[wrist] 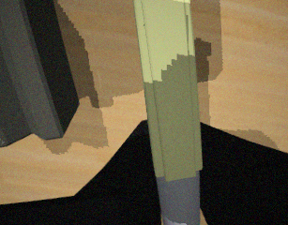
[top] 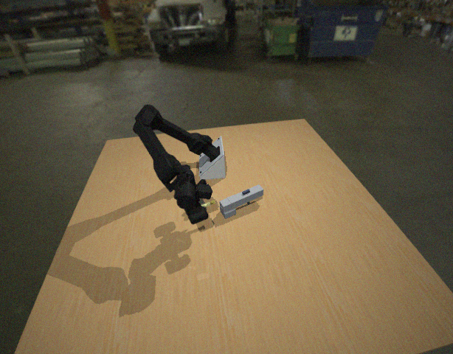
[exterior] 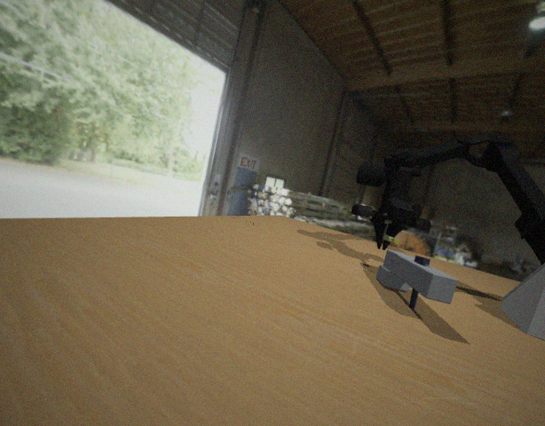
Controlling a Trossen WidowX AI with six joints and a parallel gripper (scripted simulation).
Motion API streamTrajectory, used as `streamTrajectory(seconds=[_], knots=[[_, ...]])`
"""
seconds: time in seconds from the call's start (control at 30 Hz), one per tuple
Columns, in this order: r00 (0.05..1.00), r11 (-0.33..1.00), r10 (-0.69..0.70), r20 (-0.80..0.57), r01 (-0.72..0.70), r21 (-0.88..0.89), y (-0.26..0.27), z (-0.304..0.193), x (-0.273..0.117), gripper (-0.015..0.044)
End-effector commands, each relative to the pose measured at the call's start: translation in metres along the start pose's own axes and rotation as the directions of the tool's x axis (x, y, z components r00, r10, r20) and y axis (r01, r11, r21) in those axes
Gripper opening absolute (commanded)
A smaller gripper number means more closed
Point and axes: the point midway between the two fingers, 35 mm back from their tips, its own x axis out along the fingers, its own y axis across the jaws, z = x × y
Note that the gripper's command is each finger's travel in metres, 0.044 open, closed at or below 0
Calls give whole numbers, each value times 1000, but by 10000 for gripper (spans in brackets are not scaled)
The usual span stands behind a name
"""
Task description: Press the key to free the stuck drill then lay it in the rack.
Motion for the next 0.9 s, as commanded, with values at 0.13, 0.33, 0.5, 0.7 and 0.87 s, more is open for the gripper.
streamTrajectory(seconds=[0.13, 0.33, 0.5, 0.7, 0.87], knots=[[1000, 1000, -5, -4, 5, 2, -2, 0, -3, 0], [1000, 1000, -5, -4, 5, 2, -2, -1, -4, 0], [1000, 1000, -5, -4, 5, 2, -3, -1, -5, 0], [1000, 1000, -5, -4, 5, 2, -3, -1, -6, 0], [1000, 1000, -5, -4, 5, 2, -3, -1, -6, 0]])
